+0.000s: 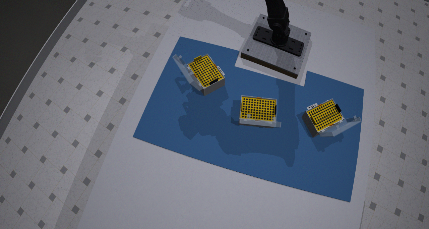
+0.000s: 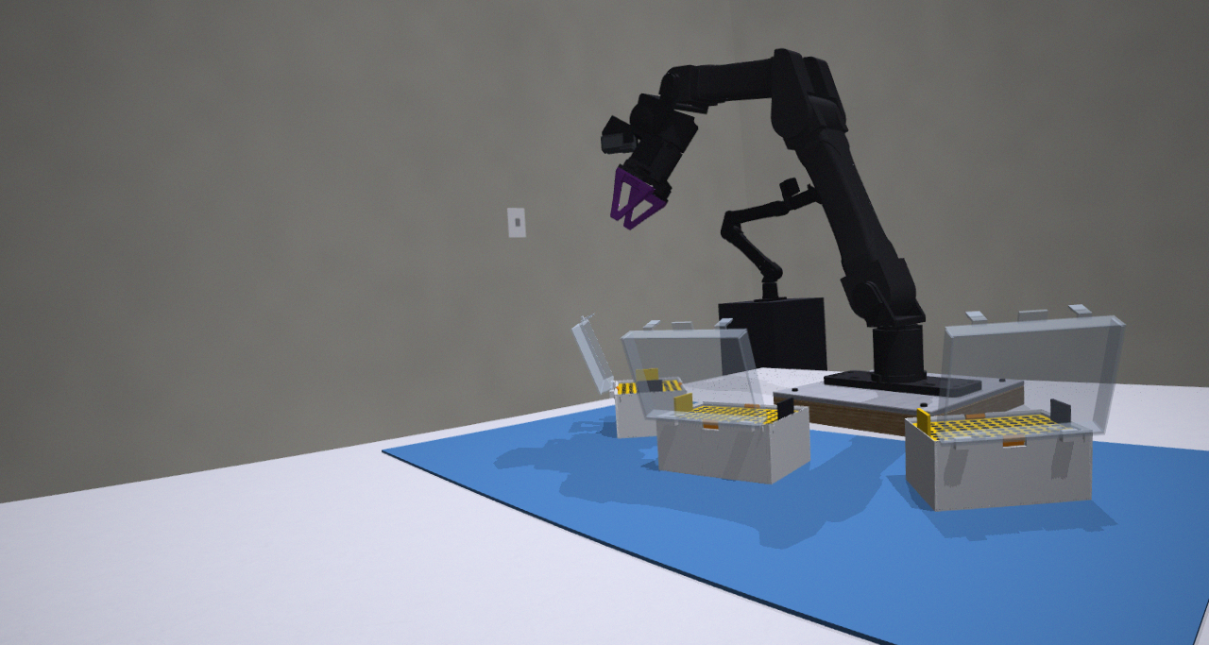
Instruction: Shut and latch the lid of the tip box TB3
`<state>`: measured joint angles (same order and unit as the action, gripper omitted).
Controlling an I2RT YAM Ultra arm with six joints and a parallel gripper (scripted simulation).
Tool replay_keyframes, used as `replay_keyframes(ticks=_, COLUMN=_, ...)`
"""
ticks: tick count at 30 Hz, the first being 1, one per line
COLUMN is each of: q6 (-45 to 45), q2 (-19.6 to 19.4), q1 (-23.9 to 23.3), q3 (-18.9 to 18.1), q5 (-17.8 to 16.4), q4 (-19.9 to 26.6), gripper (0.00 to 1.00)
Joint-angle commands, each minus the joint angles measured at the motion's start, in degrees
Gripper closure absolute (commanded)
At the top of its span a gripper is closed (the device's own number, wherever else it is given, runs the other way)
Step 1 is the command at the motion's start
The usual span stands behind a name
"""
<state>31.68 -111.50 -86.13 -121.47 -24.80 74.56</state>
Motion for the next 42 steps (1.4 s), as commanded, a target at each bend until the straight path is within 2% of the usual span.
replay_keyframes(ticks=1, q6=-0.01, q2=0.39, q1=-0.01, q3=-0.25, q5=-0.04, q4=-0.16, gripper=0.00)
replay_keyframes(ticks=17, q6=-0.01, q2=0.39, q1=-0.01, q3=-0.25, q5=-0.04, q4=-0.16, gripper=0.00)
replay_keyframes(ticks=18, q6=1.50, q2=-0.51, q1=0.45, q3=-2.03, q5=-0.24, q4=1.87, gripper=1.00)
replay_keyframes(ticks=19, q6=1.99, q2=-0.64, q1=1.01, q3=-2.48, q5=-0.24, q4=2.68, gripper=1.00)
replay_keyframes(ticks=25, q6=-1.76, q2=3.42, q1=4.78, q3=3.01, q5=1.33, q4=-0.28, gripper=1.00)
replay_keyframes(ticks=27, q6=0.16, q2=1.79, q1=5.85, q3=0.06, q5=1.22, q4=3.39, gripper=1.00)
replay_keyframes(ticks=32, q6=-3.24, q2=5.77, q1=9.27, q3=6.14, q5=2.59, q4=-0.02, gripper=1.00)
replay_keyframes(ticks=34, q6=-3.24, q2=5.77, q1=9.27, q3=6.14, q5=2.59, q4=-0.02, gripper=1.00)
replay_keyframes(ticks=36, q6=-1.37, q2=4.41, q1=10.40, q3=3.72, q5=2.56, q4=3.28, gripper=1.00)
replay_keyframes(ticks=42, q6=-5.28, q2=8.74, q1=14.35, q3=10.18, q5=4.09, q4=-0.28, gripper=1.00)
